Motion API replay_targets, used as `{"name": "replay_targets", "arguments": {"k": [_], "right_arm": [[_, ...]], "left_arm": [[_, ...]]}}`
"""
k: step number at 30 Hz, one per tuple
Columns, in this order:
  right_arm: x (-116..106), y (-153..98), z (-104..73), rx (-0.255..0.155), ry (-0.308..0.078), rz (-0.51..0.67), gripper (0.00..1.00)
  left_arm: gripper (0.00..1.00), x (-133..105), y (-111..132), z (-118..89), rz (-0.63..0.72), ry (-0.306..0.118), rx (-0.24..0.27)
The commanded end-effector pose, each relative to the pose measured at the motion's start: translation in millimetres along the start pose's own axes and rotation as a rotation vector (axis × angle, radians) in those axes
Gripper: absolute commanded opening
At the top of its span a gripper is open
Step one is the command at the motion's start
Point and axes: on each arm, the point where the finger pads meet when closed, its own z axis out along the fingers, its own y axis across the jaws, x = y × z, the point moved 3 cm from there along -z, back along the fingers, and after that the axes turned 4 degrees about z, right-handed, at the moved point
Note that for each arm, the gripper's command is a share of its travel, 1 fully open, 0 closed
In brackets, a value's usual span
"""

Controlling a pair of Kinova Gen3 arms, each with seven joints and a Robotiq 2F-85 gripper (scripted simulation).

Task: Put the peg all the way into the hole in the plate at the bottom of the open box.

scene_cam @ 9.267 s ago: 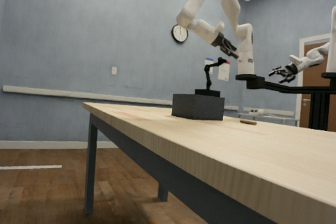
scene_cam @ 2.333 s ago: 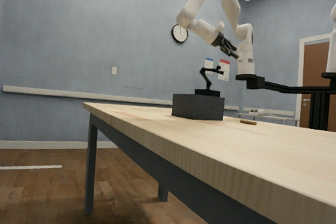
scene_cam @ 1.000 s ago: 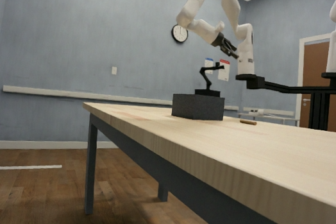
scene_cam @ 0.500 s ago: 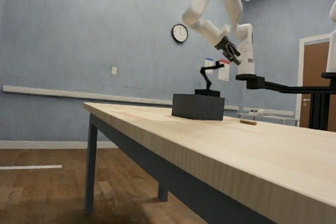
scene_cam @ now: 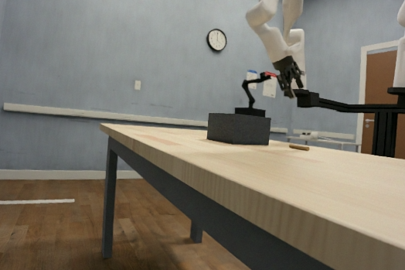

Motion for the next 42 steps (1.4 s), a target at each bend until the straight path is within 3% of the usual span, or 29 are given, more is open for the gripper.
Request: {"name": "replay_targets", "arguments": {"k": [1,7,12,14,20,26,42], "right_arm": [[22,28,18.1,-0.150,-0.066,0.093,1.000],[47,54,27.9,-0.323,-0.099,0.183,1.000],[68,74,30.6,-0.472,-0.103,0.249,1.000],[68,74,30.6,-0.472,-0.103,0.249,1.000],[86,86,29.2,-0.589,-0.092,0.294,1.000],[92,90,28.3,-0.626,-0.085,0.307,1.000],[92,90,28.3,-0.627,-0.085,0.307,1.000]], "left_arm": [[1.000,0,0,-1,0.000,-0.002,0.000],[1.000,0,0,-1,0.000,-0.002,0.000],[1.000,0,0,-1,0.000,-0.002,0.000],[1.000,0,0,-1,0.000,-0.002,0.000],[1.000,0,0,-1,0.000,-0.002,0.000],[1.000,0,0,-1,0.000,-0.002,0.000],[1.000,0,0,-1,0.000,-0.002,0.000]]}}
